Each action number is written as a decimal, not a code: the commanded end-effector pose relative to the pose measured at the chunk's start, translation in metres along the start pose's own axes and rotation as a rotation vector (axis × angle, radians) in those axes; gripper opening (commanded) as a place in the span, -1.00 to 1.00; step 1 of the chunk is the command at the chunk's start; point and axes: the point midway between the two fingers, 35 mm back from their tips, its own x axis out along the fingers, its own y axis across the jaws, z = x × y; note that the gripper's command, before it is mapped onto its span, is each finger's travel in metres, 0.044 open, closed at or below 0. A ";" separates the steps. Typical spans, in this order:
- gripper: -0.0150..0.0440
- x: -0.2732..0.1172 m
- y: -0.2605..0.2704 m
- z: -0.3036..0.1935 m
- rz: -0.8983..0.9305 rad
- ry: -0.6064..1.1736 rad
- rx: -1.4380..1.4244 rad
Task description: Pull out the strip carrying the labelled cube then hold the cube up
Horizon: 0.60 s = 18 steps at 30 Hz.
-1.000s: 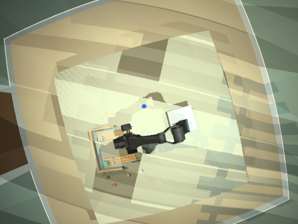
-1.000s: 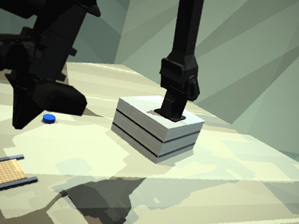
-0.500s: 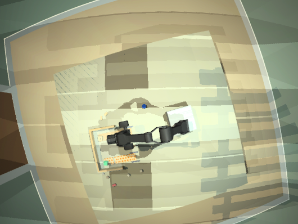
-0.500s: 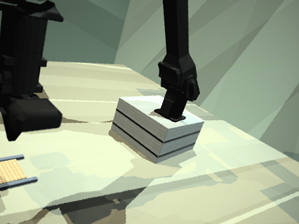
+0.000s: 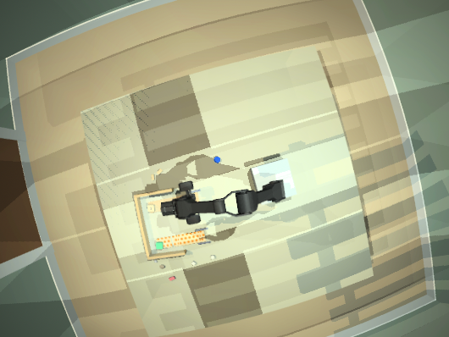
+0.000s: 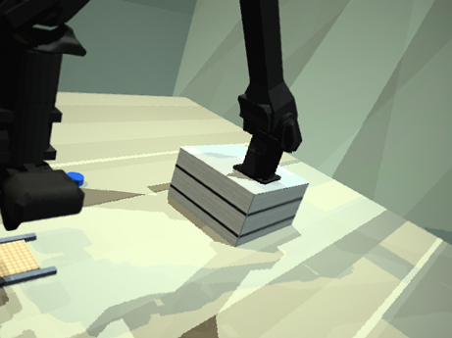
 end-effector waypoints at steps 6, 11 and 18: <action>-0.49 0.017 -0.002 0.000 -0.004 0.003 -0.004; -0.49 0.025 -0.002 0.000 -0.004 0.003 -0.004; -0.49 0.036 -0.003 -0.001 -0.004 0.003 -0.004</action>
